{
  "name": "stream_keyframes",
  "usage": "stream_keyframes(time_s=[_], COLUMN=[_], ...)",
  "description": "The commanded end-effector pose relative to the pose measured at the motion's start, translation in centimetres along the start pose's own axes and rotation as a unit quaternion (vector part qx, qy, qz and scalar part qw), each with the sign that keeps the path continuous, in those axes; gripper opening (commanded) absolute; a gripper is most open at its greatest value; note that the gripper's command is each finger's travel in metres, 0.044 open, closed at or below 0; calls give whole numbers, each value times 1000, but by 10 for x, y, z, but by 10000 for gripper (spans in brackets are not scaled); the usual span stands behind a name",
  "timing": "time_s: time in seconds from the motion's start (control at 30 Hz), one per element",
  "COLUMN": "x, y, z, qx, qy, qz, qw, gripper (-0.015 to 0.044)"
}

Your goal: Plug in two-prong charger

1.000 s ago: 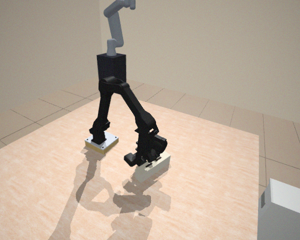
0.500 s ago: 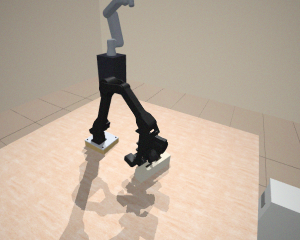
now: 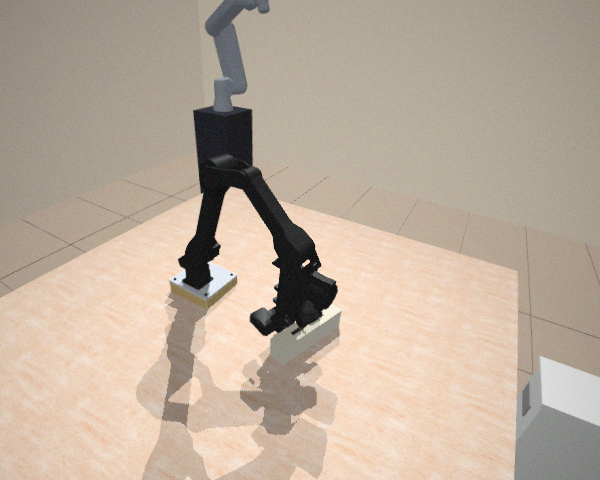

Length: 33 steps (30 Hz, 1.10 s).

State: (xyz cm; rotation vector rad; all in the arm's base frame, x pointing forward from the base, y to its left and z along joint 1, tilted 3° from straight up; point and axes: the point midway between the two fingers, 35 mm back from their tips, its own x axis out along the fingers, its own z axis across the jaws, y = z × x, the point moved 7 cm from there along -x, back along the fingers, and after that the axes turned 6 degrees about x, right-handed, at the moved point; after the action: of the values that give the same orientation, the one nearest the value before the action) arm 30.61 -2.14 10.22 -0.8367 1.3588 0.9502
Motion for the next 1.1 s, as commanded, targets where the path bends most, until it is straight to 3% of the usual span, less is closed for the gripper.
stream_keyframes(time_s=[0.0,0.6,1.07], x=[-1,1,1], y=[-8,-1,-1], z=[1,0,0], qx=[0,0,0], qy=[-3,0,0], qz=[-16,2,2], qw=[1000,1000,1000], gripper=[0,0,368])
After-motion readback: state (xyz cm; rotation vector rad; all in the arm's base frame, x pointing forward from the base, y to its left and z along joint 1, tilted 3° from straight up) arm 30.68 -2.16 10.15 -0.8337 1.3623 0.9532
